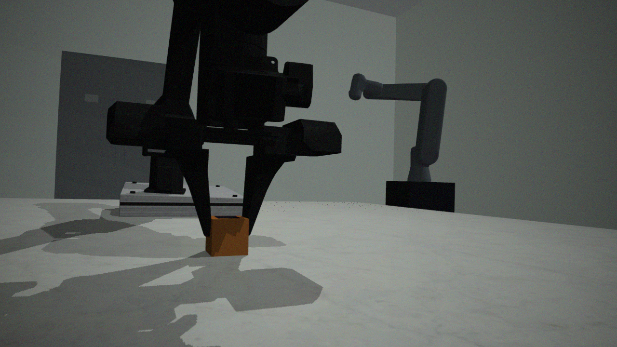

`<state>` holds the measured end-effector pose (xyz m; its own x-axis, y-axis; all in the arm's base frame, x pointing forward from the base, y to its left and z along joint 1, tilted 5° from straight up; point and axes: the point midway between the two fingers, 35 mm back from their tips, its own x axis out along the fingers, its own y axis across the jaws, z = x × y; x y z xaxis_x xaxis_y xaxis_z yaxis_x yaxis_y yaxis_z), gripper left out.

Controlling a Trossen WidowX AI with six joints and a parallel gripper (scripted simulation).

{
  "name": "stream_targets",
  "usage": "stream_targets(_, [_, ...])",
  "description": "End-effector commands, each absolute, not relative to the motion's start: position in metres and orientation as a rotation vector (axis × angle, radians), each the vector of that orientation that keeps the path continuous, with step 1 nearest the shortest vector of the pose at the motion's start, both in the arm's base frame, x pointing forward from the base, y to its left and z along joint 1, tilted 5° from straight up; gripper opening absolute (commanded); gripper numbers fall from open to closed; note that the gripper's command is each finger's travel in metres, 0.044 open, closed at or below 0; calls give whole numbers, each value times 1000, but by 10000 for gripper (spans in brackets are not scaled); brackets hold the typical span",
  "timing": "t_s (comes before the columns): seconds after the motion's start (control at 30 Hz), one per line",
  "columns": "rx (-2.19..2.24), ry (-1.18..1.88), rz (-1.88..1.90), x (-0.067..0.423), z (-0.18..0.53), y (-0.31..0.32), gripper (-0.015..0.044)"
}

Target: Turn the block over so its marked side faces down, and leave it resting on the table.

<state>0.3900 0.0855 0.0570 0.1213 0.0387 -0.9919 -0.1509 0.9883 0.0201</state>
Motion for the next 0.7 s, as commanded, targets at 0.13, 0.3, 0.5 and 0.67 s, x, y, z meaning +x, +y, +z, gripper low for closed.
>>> stream_targets(0.13, [-92,1448,139,389,55,85,52])
stream_targets(0.3, [-92,1448,139,389,56,85,0])
stream_targets(0.5, [-92,1448,139,385,85,84,0])
stream_targets(0.67, [-92,1439,140,386,84,84,0])
